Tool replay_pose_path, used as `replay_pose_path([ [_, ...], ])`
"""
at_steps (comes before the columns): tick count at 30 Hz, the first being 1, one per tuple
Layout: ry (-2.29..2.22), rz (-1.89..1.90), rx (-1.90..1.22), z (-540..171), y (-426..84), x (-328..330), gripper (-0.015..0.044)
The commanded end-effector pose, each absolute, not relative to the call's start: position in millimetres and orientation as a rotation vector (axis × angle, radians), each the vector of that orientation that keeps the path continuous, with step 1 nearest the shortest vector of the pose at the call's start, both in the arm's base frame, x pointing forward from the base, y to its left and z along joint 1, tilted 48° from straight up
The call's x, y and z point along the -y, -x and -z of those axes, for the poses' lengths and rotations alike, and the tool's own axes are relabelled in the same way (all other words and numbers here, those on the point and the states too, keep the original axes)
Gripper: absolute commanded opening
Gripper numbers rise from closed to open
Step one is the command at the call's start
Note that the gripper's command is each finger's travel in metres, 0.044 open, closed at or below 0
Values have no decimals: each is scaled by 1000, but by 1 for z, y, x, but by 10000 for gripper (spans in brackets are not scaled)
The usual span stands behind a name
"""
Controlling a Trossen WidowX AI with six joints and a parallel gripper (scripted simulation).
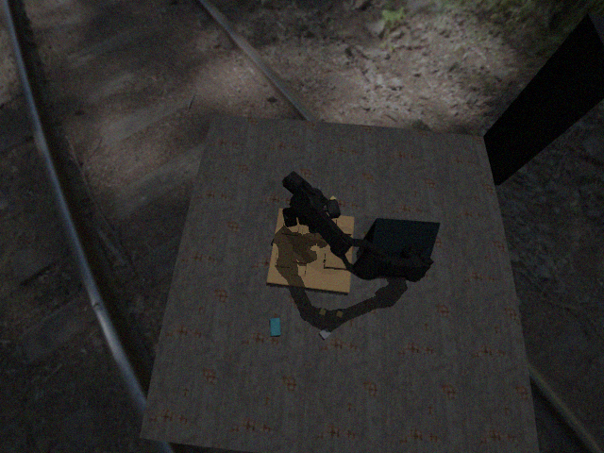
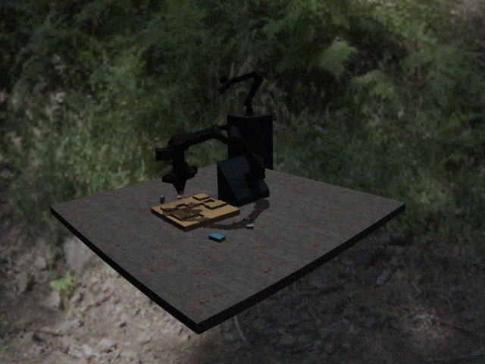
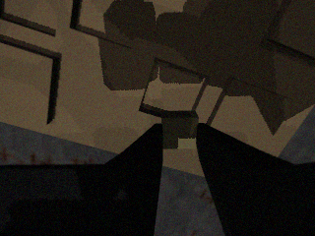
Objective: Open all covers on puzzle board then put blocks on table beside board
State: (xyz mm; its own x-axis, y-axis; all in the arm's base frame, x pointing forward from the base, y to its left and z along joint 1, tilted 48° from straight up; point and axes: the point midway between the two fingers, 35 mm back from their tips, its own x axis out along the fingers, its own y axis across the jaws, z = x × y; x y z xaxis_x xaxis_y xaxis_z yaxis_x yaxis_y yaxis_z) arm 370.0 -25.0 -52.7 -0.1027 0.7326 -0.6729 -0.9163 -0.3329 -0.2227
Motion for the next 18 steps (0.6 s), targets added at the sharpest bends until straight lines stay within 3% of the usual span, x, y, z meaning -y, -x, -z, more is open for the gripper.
replay_pose_path([
  [1, 863, -1723, -296, 43, -372, 34, 80],
  [18, 872, -1718, -308, 55, -356, 70, 80],
])
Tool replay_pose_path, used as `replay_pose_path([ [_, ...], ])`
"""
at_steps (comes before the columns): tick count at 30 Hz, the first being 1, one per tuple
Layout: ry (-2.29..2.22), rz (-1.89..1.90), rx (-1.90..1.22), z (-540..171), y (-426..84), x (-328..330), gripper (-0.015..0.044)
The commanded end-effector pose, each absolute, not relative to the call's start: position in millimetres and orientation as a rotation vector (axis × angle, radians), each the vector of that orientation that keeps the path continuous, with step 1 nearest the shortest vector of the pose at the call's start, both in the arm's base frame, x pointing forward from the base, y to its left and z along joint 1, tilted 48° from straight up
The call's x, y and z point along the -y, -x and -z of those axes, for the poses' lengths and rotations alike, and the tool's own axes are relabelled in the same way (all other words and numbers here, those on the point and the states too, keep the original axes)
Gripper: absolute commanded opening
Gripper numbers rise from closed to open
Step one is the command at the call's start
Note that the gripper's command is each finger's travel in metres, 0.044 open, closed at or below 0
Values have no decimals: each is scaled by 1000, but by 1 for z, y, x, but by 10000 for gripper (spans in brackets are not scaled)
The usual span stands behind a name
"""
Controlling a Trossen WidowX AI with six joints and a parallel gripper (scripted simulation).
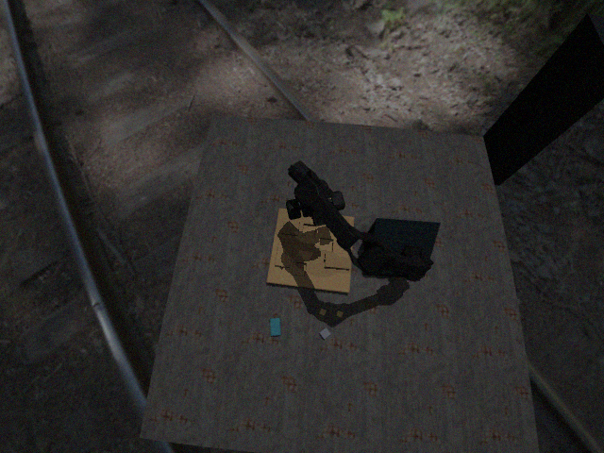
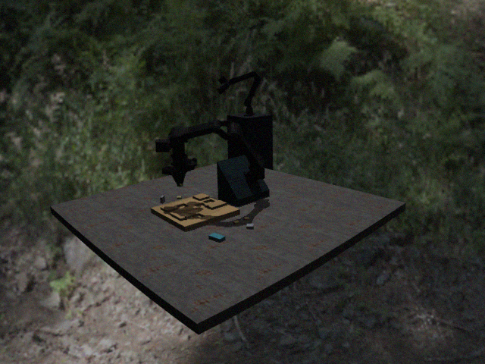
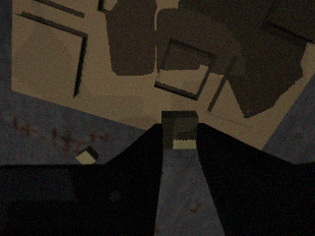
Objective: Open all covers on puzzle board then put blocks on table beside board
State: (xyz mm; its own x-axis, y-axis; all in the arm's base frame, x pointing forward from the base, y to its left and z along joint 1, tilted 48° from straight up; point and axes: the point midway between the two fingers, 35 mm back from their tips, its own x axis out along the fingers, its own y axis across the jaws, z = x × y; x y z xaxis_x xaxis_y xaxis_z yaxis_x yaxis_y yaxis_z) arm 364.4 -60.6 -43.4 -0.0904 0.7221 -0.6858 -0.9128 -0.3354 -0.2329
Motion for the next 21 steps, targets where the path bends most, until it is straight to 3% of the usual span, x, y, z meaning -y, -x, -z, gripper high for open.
replay_pose_path([
  [1, 872, -1718, -309, 57, -354, 73, 80],
  [21, 879, -1717, -322, 99, -309, 123, 80],
])
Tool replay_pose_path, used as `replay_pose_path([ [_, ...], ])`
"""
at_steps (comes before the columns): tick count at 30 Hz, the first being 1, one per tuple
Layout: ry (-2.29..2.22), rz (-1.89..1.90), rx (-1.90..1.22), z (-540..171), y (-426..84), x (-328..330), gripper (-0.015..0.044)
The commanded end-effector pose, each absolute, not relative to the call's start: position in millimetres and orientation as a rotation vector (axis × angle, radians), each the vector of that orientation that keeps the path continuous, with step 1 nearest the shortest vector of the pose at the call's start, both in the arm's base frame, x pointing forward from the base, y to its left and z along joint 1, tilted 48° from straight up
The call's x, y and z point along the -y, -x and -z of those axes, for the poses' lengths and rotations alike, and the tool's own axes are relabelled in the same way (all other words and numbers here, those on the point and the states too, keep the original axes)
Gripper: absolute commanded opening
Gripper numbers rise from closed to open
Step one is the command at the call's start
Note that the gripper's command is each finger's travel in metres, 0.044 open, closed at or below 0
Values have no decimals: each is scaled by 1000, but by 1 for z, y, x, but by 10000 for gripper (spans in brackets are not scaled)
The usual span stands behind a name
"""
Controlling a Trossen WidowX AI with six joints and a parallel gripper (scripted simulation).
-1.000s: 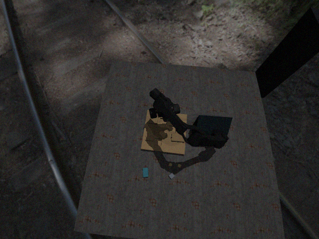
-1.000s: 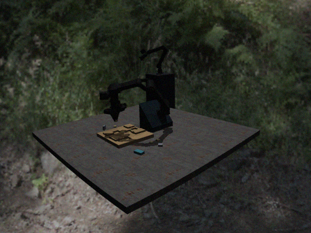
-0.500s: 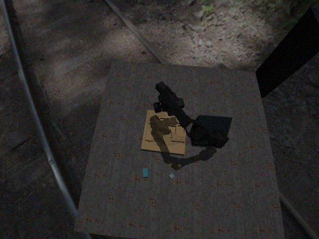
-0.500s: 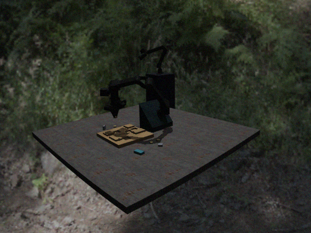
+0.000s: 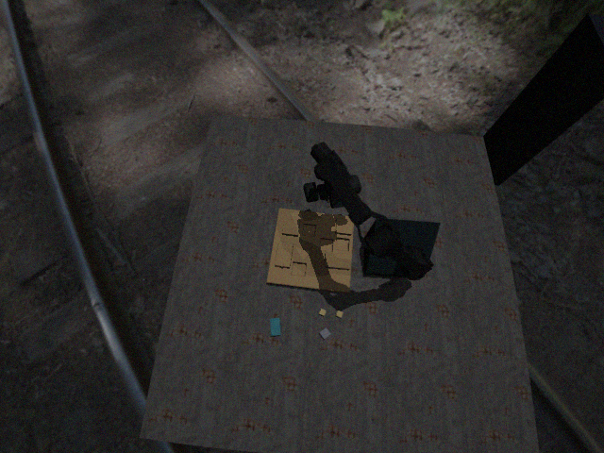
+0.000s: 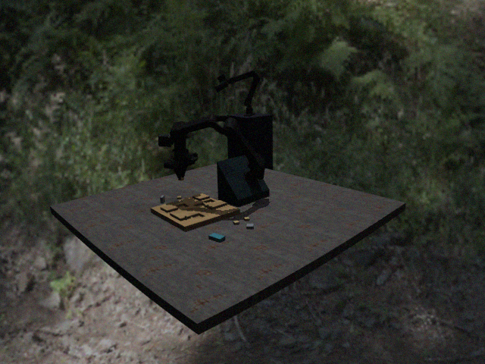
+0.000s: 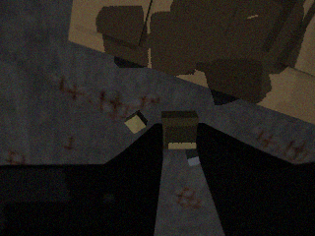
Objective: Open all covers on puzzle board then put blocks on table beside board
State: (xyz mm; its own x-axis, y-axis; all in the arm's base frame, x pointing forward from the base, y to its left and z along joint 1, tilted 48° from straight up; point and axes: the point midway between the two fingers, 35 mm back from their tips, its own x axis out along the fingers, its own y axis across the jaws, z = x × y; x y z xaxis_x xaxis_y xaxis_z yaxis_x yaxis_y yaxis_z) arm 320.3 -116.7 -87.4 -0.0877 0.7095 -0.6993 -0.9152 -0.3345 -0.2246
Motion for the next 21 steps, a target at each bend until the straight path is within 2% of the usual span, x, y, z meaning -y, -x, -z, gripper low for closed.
replay_pose_path([
  [1, 879, -1717, -322, 101, -306, 126, 80],
  [21, 869, -1723, -309, 139, -247, 162, 80],
])
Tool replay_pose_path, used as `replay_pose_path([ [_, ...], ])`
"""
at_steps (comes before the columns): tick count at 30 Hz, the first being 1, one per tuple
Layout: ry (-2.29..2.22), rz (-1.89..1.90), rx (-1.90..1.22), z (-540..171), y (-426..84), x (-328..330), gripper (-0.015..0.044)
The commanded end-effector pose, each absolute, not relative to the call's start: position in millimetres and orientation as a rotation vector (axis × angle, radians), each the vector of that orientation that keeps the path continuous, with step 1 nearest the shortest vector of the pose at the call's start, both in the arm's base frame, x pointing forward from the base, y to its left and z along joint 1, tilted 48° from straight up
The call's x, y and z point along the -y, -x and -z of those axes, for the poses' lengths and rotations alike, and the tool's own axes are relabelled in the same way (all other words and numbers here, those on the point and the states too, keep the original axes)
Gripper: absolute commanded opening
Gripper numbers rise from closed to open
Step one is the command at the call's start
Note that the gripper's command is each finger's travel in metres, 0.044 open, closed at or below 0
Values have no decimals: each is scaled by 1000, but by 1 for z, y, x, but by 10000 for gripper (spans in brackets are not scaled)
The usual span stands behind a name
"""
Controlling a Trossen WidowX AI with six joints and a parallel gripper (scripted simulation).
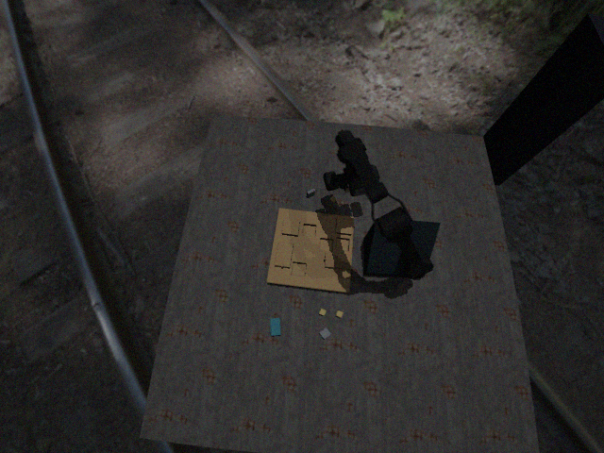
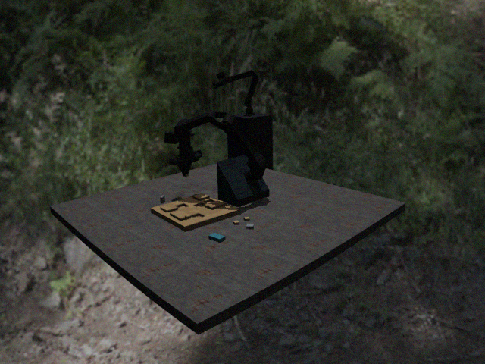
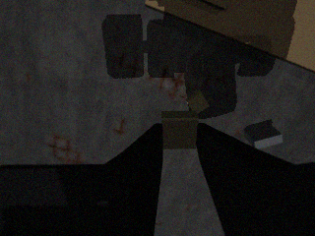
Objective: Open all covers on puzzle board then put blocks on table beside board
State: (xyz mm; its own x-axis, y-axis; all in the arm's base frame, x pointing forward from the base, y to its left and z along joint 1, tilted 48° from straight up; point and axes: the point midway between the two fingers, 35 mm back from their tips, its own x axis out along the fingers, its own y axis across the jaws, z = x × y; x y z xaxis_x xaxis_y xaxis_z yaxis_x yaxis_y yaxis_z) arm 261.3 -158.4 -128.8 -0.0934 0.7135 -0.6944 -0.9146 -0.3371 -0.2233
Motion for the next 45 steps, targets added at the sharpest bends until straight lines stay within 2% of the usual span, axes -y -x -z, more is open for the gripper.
replay_pose_path([
  [1, 868, -1724, -308, 141, -245, 163, 80],
  [45, 869, -1723, -307, 187, -240, 118, 80],
])
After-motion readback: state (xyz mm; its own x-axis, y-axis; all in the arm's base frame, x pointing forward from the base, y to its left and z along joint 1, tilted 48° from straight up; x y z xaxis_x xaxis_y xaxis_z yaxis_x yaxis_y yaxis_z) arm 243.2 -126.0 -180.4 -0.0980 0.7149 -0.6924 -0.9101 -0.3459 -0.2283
